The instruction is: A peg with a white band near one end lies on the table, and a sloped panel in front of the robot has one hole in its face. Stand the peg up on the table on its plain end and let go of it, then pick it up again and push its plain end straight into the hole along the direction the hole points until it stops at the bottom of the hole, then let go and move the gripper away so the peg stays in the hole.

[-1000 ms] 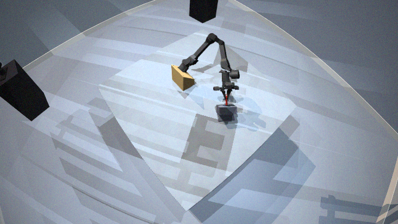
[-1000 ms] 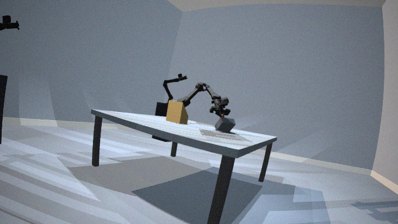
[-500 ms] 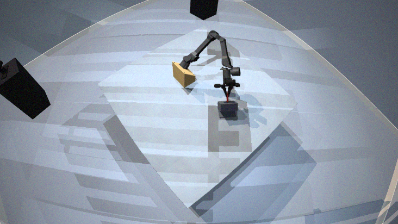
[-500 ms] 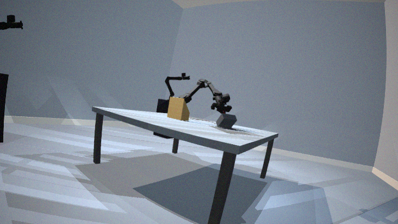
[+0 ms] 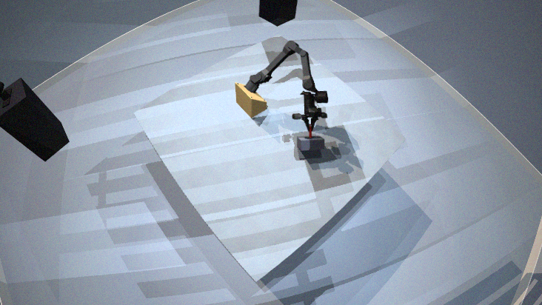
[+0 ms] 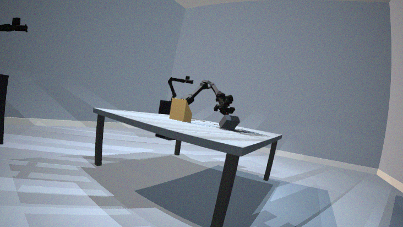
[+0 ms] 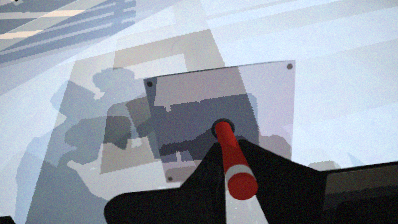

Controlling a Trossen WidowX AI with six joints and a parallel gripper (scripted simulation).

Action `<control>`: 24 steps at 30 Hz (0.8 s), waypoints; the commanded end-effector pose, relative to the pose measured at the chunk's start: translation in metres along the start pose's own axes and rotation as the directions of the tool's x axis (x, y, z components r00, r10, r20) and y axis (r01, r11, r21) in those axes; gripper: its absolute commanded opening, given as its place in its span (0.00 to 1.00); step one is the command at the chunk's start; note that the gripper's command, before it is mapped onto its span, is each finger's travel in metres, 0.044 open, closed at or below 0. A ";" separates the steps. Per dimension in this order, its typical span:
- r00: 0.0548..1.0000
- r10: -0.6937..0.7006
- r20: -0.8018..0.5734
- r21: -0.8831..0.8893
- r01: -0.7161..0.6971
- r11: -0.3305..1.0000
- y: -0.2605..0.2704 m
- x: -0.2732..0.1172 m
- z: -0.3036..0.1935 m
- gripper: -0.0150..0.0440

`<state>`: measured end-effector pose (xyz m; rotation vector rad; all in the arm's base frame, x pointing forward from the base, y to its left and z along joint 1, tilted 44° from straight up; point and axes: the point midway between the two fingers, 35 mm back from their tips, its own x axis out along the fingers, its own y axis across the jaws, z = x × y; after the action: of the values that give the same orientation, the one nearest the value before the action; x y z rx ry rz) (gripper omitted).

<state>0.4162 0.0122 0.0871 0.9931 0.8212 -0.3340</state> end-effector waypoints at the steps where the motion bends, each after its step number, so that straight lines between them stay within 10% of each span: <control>1: 1.000 -0.004 -0.002 -0.001 0.004 1.000 -0.001 0.004 0.000 0.25; 24: 1.000 -0.004 -0.002 -0.001 0.004 1.000 -0.001 0.016 0.001 0.25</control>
<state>0.4249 0.0133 0.0784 0.9926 0.8247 -0.3317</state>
